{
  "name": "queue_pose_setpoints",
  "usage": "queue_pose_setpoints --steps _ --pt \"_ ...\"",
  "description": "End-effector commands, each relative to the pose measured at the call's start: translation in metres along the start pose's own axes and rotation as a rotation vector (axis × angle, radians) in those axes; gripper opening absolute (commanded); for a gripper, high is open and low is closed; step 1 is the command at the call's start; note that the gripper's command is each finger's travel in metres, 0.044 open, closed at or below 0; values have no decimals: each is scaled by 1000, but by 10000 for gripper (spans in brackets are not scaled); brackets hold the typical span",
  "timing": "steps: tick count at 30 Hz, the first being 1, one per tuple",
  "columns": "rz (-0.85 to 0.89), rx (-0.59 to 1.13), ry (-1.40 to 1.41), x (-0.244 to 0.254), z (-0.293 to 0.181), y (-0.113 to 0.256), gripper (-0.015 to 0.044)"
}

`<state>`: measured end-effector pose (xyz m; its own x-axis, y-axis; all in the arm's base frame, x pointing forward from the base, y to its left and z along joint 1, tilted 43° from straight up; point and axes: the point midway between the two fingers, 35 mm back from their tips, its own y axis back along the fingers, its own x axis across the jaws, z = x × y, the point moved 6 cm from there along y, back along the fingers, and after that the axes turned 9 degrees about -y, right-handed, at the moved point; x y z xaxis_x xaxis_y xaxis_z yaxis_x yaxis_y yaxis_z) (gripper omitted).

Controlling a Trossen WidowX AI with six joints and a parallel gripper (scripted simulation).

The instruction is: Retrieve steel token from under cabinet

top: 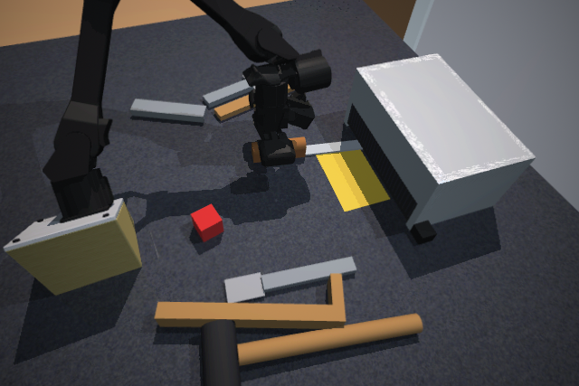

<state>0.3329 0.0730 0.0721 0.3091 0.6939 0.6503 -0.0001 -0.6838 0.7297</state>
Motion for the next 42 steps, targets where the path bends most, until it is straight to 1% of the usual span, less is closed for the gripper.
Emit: queue_pose_setpoints --steps 1,42 --pt "2 -1 3 1 6 0 0" --pt "3 -3 5 9 46 1 0"
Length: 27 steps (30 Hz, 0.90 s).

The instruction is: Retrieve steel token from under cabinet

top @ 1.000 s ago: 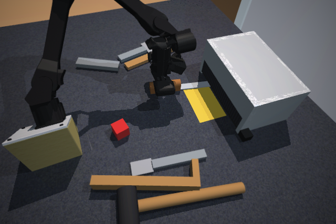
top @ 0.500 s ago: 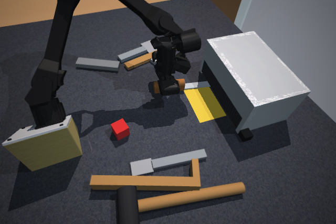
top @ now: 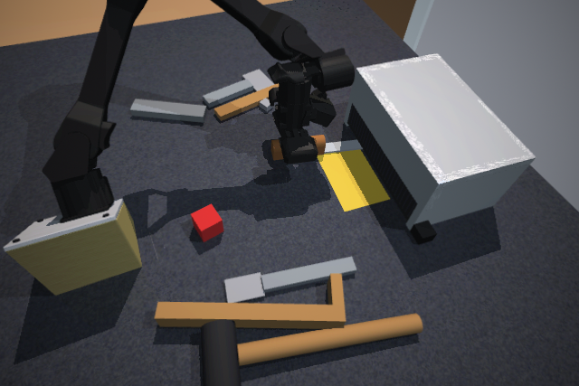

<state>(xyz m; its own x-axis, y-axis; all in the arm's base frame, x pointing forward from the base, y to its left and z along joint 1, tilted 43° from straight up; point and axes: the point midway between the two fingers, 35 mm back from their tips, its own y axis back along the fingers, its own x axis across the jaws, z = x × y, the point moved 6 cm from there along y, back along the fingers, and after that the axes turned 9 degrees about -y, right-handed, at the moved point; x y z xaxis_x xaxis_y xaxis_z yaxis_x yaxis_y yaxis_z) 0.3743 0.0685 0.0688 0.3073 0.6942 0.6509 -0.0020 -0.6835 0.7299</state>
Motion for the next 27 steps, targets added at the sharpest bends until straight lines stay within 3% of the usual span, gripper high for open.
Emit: queue_pose_setpoints --steps 1,27 --pt "2 -1 3 1 6 0 0" --pt "3 -2 4 6 29 1 0"
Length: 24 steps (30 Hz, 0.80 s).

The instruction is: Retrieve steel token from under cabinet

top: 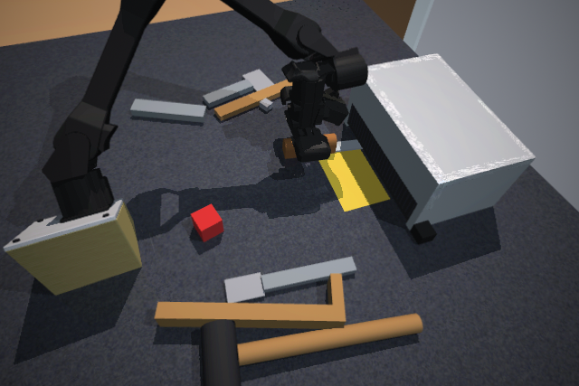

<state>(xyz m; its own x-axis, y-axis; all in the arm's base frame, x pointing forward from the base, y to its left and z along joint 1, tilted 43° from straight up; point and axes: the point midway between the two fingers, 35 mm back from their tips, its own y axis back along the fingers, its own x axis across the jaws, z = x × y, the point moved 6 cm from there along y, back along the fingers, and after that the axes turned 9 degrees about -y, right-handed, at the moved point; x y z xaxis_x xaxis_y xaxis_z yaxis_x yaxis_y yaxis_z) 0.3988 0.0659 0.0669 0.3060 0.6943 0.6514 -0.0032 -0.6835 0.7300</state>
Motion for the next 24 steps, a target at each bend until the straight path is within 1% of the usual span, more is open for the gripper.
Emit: queue_pose_setpoints --steps 1,24 --pt "2 -1 3 1 5 0 0" --pt "1 -1 3 -21 12 -2 0"
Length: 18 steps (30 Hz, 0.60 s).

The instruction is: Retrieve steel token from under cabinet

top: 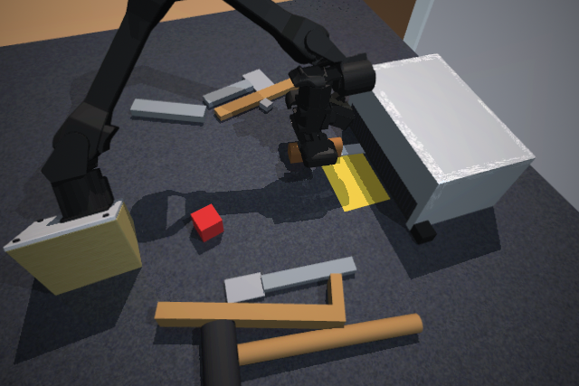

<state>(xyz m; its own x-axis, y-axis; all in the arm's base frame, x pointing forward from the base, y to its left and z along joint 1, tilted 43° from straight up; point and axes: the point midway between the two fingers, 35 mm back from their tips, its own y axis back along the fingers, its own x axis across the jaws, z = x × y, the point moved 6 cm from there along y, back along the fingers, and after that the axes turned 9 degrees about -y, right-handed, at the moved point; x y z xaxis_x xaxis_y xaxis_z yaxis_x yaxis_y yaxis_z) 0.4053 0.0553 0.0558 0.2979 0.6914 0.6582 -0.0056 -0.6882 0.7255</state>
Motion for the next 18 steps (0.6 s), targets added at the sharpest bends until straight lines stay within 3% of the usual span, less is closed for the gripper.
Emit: queue_pose_setpoints --steps 1,18 --pt "-6 -1 -5 -9 2 -1 0" --pt "-7 -1 -5 -24 4 -1 0"
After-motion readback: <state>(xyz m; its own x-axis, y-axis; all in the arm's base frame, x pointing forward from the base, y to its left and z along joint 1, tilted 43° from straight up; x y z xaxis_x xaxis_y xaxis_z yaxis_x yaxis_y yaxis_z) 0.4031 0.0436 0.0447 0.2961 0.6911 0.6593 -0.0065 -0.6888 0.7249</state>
